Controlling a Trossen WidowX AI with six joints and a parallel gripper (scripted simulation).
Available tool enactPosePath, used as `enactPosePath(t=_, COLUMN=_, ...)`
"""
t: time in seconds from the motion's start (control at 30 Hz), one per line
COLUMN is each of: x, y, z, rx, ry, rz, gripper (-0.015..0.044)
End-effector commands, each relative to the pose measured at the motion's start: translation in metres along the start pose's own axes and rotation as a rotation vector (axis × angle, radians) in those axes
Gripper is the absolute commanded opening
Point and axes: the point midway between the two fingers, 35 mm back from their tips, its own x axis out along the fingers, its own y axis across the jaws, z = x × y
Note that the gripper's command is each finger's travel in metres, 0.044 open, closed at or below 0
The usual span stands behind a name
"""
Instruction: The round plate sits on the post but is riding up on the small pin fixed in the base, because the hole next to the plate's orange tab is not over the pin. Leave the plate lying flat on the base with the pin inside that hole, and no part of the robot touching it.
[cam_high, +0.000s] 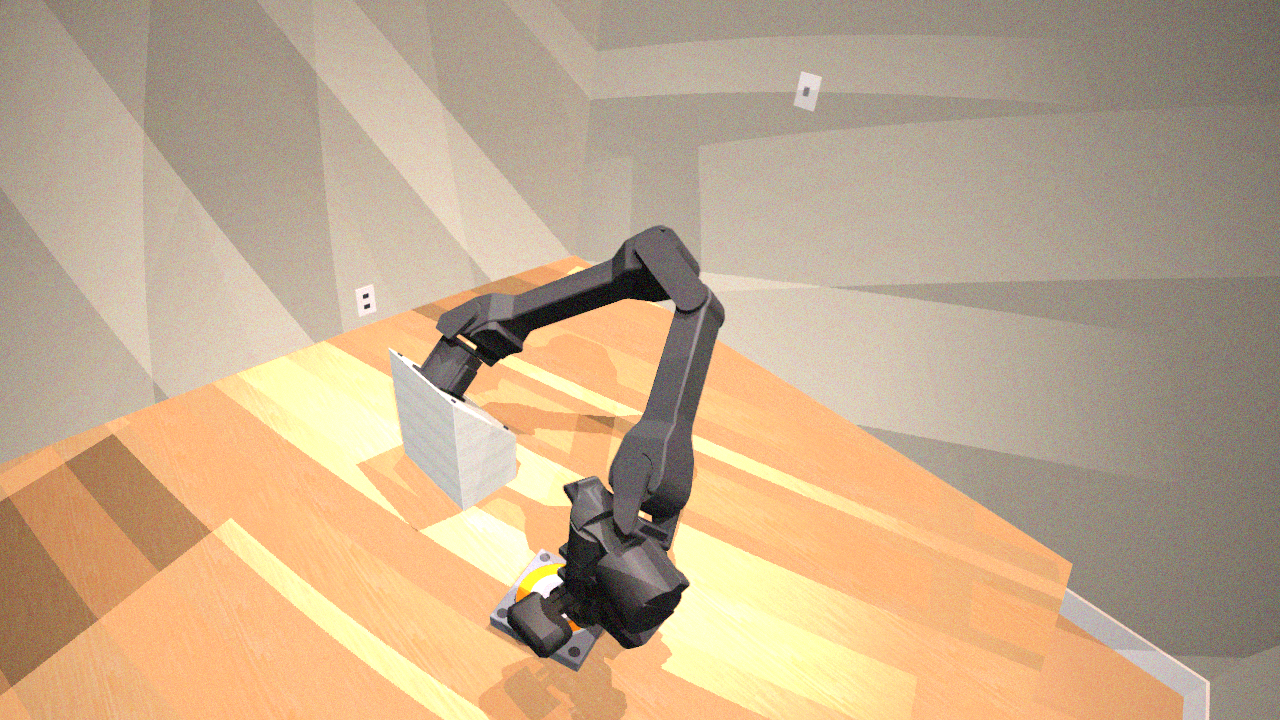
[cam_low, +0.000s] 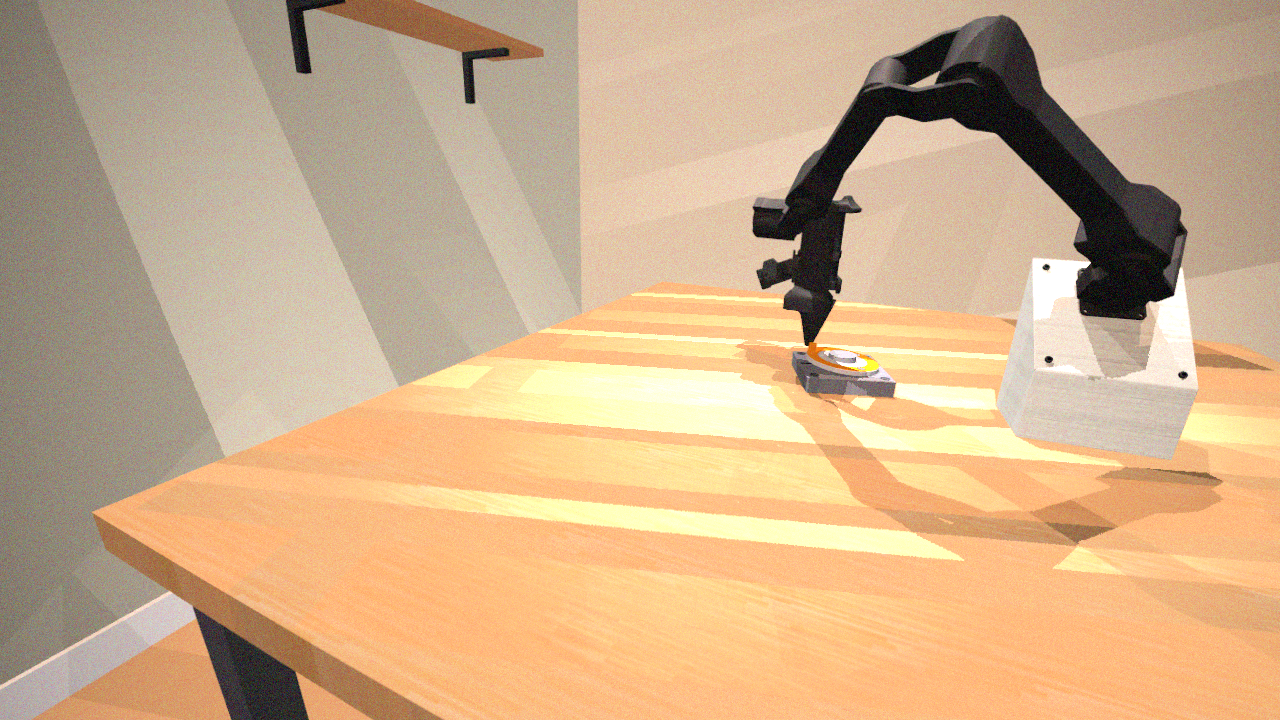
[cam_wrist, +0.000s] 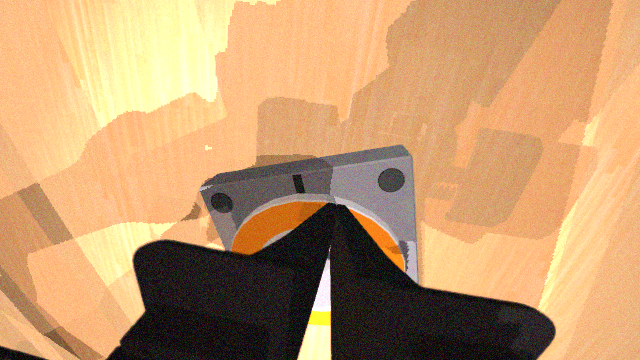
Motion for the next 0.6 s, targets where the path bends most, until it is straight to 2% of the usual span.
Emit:
enactPosePath(t=0.0, x=0.0, y=0.004, z=0.0, rx=0.005, ry=-0.001, rz=0.004, gripper=0.0)
enactPosePath(t=0.23, x=0.001, y=0.009, z=0.0, rx=0.005, ry=-0.001, rz=0.004, gripper=0.0)
enactPosePath(t=0.57, x=-0.042, y=0.008, z=-0.005, rx=0.005, ry=-0.001, rz=0.002, gripper=0.0)
